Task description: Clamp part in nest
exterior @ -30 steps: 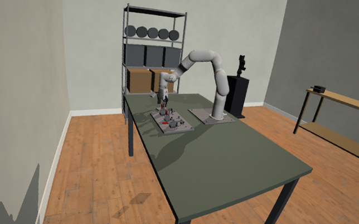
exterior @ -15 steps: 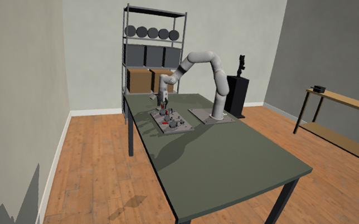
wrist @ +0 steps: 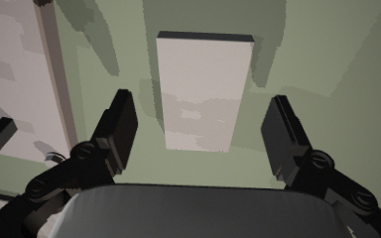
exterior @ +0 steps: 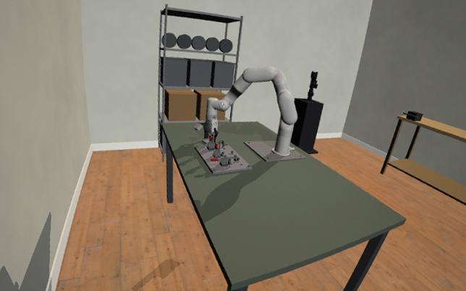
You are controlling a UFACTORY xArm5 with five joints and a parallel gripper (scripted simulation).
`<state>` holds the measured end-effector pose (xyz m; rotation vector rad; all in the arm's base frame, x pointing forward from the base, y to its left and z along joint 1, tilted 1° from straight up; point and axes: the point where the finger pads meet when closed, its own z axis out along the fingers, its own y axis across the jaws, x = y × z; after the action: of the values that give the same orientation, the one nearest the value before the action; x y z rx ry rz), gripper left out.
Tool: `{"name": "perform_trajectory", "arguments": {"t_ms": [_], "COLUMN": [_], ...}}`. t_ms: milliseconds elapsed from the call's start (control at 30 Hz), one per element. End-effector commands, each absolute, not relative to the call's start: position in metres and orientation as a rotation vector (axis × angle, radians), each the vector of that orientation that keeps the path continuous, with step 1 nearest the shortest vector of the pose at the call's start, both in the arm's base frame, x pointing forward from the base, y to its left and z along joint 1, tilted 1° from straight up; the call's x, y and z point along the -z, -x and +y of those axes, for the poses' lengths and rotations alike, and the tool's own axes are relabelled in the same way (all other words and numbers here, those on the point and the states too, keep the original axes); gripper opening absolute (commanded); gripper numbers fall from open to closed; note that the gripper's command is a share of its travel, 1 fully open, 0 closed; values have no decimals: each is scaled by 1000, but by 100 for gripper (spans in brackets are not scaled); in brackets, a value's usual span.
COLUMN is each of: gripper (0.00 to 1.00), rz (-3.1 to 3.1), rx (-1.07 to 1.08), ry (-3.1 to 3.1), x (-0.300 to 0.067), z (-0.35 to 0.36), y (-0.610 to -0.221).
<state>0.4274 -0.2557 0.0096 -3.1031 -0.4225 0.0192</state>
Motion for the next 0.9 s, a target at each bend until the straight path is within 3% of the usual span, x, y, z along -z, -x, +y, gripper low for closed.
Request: {"name": "perform_trajectory", "arguments": {"t_ms": [0, 167, 200, 867], "gripper": [100, 100, 0, 0], "rz": [-423, -423, -423, -423], "rx": [-15, -15, -15, -15], "ry": [3105, 3105, 3105, 3105], "x": [-11, -11, -11, -11], "z": [-256, -256, -256, -256], "y": [-429, -429, -429, -429]}}
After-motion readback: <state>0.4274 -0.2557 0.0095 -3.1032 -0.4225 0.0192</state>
